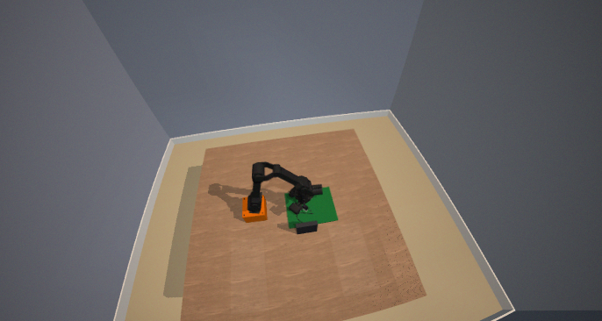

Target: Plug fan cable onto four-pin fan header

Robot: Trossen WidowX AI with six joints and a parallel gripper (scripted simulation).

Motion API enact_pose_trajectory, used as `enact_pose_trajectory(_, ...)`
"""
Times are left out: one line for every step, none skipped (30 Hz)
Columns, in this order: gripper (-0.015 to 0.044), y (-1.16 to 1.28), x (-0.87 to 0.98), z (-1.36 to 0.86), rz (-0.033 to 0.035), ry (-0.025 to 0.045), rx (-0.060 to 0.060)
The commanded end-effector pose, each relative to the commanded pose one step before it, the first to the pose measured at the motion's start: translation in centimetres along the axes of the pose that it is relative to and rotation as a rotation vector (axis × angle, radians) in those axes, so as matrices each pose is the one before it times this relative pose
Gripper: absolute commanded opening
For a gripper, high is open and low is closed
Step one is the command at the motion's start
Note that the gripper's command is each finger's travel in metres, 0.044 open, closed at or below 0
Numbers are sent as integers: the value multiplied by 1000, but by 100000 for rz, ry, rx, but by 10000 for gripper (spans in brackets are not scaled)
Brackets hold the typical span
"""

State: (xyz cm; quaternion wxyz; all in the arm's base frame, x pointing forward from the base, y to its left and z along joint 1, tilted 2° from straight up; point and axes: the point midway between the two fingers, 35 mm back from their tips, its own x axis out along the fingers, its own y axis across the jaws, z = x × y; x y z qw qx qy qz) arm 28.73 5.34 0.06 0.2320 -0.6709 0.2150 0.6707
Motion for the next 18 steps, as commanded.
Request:
enact_pose_trajectory(260,-359,-3484,-358,-2516,1972,-6)
enact_pose_trajectory(260,0,0,0,0,0,0)
enact_pose_trajectory(260,0,0,0,0,0,0)
enact_pose_trajectory(260,0,0,0,0,0,0)
enact_pose_trajectory(260,0,0,0,0,0,0)
enact_pose_trajectory(260,-51,-15,268,0,-20,1)
enact_pose_trajectory(260,-136,-42,801,-1,-59,2)
enact_pose_trajectory(260,-168,-57,1325,-1,-97,4)
enact_pose_trajectory(260,-109,-46,1613,0,-117,5)
enact_pose_trajectory(260,-3,-20,1584,0,-115,5)
enact_pose_trajectory(260,99,7,1546,0,-114,5)
enact_pose_trajectory(260,197,34,1501,-1,-112,5)
enact_pose_trajectory(260,289,61,1449,-1,-111,5)
enact_pose_trajectory(260,298,70,1133,-2,-89,4)
enact_pose_trajectory(260,205,50,661,-1,-53,2)
enact_pose_trajectory(260,72,18,217,0,-18,1)
enact_pose_trajectory(260,0,0,0,0,0,0)
enact_pose_trajectory(260,0,0,0,0,0,0)
